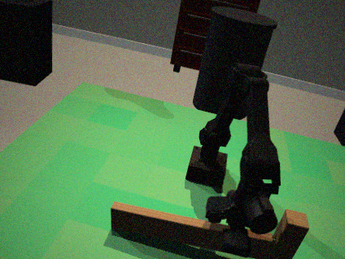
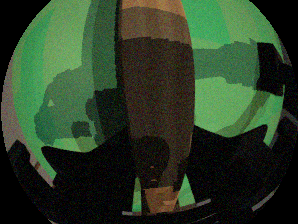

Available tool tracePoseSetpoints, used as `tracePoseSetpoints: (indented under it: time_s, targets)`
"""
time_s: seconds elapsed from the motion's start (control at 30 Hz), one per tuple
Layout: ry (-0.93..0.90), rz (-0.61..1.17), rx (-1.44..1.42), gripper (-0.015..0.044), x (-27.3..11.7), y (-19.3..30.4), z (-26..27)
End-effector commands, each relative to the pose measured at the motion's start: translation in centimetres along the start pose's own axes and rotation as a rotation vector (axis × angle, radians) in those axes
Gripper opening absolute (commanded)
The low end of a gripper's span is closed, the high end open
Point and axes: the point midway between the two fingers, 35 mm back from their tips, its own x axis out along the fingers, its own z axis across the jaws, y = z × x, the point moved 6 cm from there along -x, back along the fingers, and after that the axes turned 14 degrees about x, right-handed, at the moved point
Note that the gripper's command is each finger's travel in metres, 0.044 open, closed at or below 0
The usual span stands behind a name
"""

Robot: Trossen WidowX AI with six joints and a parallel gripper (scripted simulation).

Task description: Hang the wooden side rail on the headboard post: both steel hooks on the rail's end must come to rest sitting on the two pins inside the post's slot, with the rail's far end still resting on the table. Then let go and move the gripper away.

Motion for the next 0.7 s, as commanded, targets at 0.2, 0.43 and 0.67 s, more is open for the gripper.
tracePoseSetpoints:
  time_s: [0.2, 0.43, 0.67]
  targets:
    - [-0.010, 0.007, 0.005, 0.0000, -0.45, 0.24, 0.25]
    - [-0.010, 0.007, 0.005, 0.0000, -0.50, 0.31, 0.29]
    - [-0.010, 0.007, 0.005, 0.0000, -0.42, 0.33, 0.29]
